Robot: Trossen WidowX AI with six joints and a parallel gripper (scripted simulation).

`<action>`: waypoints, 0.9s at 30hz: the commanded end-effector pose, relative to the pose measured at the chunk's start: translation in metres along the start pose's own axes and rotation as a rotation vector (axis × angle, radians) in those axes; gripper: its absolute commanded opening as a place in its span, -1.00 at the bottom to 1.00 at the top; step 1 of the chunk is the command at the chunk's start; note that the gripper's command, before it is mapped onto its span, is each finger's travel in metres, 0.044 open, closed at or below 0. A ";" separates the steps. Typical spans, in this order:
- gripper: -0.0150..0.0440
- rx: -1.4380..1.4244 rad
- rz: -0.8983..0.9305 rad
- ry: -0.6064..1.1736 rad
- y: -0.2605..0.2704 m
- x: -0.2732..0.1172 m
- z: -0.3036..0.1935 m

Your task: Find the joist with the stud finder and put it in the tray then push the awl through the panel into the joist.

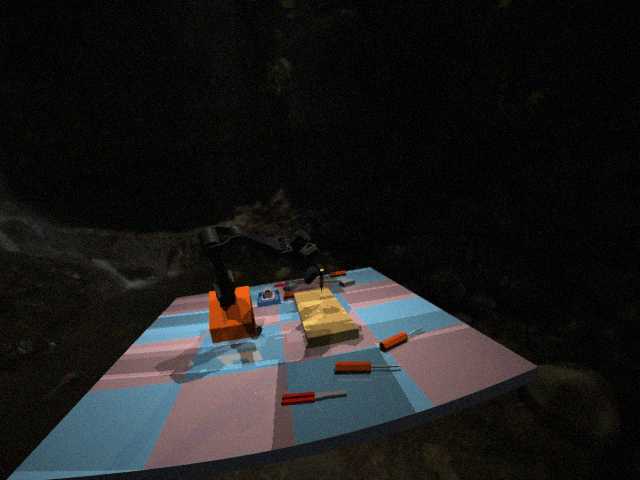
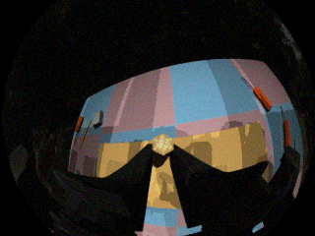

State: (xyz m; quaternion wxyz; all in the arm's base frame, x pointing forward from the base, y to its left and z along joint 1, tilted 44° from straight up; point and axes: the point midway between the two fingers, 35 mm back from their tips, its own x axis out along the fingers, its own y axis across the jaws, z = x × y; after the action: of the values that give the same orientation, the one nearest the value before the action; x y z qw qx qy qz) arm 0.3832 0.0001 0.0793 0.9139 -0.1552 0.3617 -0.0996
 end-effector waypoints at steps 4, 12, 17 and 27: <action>-0.49 -0.043 -0.046 0.021 0.034 0.011 -0.004; -0.49 -0.105 -0.104 0.031 0.072 0.019 -0.015; -0.49 -0.146 -0.143 0.025 0.096 0.021 -0.023; -0.49 -0.232 -0.225 -0.015 0.142 0.020 -0.045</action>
State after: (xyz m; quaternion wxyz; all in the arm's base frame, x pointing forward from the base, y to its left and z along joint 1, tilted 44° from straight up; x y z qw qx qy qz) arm 0.3796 0.1040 -0.0060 0.8768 -0.2853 0.3566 -0.1506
